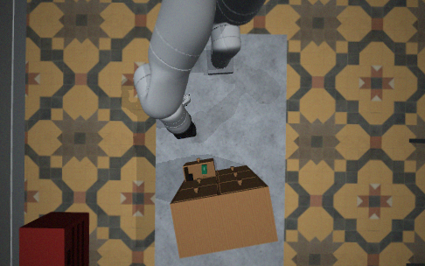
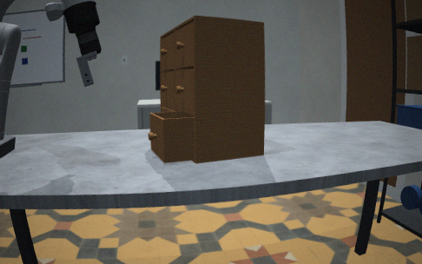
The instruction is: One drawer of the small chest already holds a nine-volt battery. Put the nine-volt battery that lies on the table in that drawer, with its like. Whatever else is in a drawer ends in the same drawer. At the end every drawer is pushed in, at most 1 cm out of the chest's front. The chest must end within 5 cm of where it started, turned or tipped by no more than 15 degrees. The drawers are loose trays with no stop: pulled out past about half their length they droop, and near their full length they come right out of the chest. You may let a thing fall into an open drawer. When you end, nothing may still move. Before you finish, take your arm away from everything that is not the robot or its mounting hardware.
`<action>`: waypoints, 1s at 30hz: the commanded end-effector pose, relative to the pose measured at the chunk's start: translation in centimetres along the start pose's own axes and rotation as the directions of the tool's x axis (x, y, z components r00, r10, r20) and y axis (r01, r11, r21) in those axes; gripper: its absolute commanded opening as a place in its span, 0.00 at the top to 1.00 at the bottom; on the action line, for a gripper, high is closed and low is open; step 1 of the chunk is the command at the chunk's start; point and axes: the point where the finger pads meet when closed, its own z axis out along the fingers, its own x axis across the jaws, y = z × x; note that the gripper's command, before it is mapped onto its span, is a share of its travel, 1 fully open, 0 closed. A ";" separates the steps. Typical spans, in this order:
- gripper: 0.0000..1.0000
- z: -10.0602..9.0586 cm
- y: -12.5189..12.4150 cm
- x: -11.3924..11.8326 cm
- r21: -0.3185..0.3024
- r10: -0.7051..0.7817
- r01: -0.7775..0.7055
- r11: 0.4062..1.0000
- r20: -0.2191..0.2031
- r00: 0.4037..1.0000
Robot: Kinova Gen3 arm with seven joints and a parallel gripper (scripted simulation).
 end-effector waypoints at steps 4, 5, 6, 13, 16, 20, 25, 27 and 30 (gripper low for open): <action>0.00 1.8 -0.2 0.5 -0.109 -0.002 0.000 0.994 -0.012 1.000; 0.00 2.1 -0.1 0.4 -0.129 -0.002 0.000 0.992 -0.011 1.000; 0.00 2.4 0.0 0.4 -0.148 -0.002 0.001 0.989 -0.011 1.000; 0.00 3.7 0.5 0.5 -0.242 -0.002 -0.001 0.970 -0.012 1.000; 0.00 4.5 0.8 0.4 -0.288 -0.003 -0.001 0.958 -0.012 1.000; 0.00 5.3 1.1 0.4 -0.339 -0.003 -0.002 0.941 -0.012 1.000; 0.00 6.1 1.5 0.4 -0.403 -0.008 -0.001 0.915 -0.021 1.000; 0.00 6.1 1.5 0.4 -0.403 -0.008 -0.001 0.915 -0.021 1.000; 0.00 6.7 1.8 0.3 -0.434 -0.013 -0.001 0.901 -0.028 1.000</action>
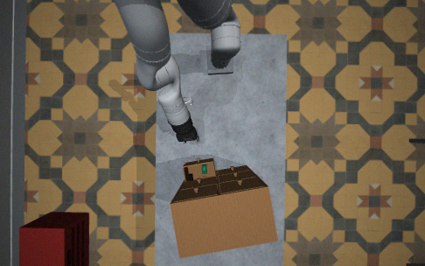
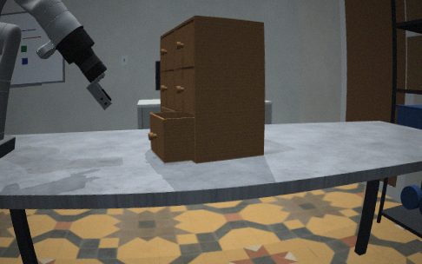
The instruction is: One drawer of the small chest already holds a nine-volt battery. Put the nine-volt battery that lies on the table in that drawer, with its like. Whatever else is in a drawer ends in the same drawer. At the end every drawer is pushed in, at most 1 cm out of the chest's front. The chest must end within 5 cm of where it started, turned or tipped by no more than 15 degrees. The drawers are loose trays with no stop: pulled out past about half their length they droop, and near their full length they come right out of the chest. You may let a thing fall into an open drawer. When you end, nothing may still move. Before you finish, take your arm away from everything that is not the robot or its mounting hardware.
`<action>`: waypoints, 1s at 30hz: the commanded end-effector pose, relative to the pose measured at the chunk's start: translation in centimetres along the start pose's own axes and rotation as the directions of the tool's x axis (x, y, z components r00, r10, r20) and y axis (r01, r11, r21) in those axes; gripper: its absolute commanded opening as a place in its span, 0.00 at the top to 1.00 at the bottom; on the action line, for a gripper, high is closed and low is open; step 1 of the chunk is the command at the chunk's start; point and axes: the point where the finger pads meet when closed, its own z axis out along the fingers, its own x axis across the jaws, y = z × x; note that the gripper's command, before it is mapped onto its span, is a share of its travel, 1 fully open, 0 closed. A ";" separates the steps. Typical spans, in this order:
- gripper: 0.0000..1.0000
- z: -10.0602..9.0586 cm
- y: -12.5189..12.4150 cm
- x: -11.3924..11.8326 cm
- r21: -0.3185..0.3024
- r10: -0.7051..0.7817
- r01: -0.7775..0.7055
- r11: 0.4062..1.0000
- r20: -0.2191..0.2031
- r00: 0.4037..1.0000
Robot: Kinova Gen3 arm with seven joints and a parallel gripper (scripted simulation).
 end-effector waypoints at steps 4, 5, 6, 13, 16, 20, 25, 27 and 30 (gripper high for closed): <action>0.00 1.2 -0.8 0.1 -0.098 -0.111 0.111 0.989 0.002 0.994; 0.00 1.3 -0.8 0.1 -0.103 -0.111 0.111 0.988 0.001 0.994; 0.00 1.4 -0.9 0.0 -0.107 -0.111 0.111 0.988 0.001 0.994; 0.00 1.6 -0.9 0.0 -0.118 -0.112 0.111 0.987 -0.001 0.994; 0.00 1.6 -0.9 0.0 -0.118 -0.112 0.111 0.987 -0.001 0.994; 0.33 1.6 -0.9 0.0 -0.118 -0.112 0.111 0.987 -0.001 0.994; 0.33 1.6 -0.9 0.0 -0.118 -0.112 0.111 0.987 -0.001 0.994; 0.33 1.6 -0.9 0.0 -0.118 -0.112 0.111 0.987 -0.001 0.994; 0.33 1.6 -0.9 0.0 -0.118 -0.112 0.111 0.987 -0.001 0.994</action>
